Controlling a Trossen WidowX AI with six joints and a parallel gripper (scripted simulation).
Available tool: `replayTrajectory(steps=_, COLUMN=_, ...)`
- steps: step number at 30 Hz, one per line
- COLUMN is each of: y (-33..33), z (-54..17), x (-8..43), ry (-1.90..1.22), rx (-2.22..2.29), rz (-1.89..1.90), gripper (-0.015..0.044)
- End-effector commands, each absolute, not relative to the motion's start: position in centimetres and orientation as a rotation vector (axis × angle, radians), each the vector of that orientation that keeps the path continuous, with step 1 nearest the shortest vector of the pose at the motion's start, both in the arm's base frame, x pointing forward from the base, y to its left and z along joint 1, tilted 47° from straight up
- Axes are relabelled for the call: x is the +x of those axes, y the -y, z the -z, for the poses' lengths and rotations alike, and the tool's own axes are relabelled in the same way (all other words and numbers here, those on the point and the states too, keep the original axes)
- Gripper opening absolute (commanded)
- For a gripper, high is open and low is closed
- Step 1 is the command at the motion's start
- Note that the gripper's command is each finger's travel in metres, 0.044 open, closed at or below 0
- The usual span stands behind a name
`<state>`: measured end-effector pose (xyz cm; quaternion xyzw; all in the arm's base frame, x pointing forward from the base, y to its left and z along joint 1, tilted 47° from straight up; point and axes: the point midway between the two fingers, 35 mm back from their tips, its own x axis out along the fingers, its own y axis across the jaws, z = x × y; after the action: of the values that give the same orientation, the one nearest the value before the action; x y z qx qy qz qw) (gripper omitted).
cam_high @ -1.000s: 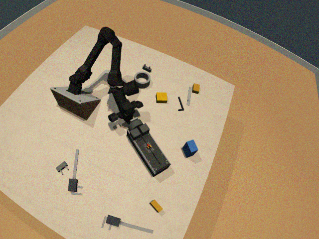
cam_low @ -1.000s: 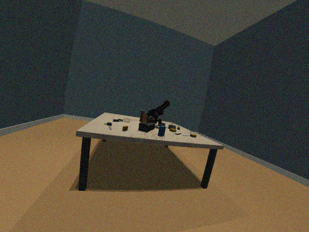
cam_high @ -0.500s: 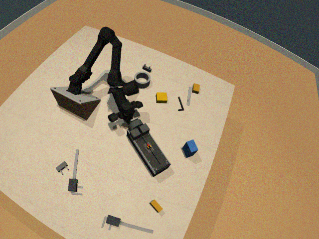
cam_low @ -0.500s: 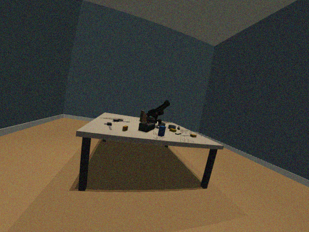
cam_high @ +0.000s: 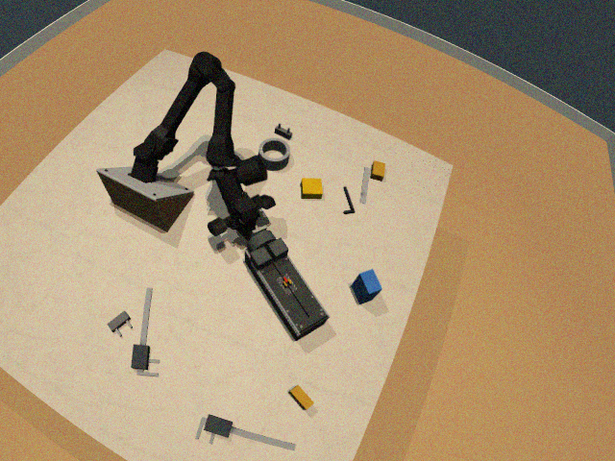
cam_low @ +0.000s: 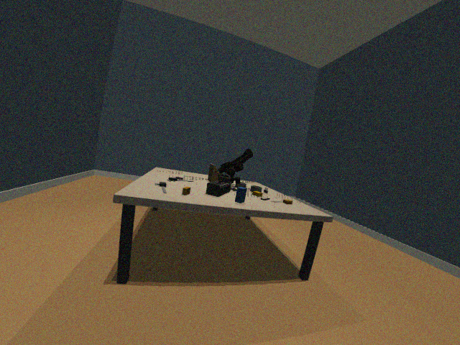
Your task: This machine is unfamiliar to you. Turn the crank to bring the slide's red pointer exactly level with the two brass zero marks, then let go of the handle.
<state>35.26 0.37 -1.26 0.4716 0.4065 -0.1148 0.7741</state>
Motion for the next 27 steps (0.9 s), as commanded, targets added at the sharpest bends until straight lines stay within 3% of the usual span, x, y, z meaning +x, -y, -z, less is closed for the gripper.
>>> replayTrajectory(steps=1, y=0.19, z=1.76, x=34.71, ry=-0.888, rx=1.02, rz=0.274, gripper=0.0)
replayTrajectory(steps=27, y=0.55, z=1.8, x=34.49, ry=-0.888, rx=1.02, rz=0.274, gripper=0.0)
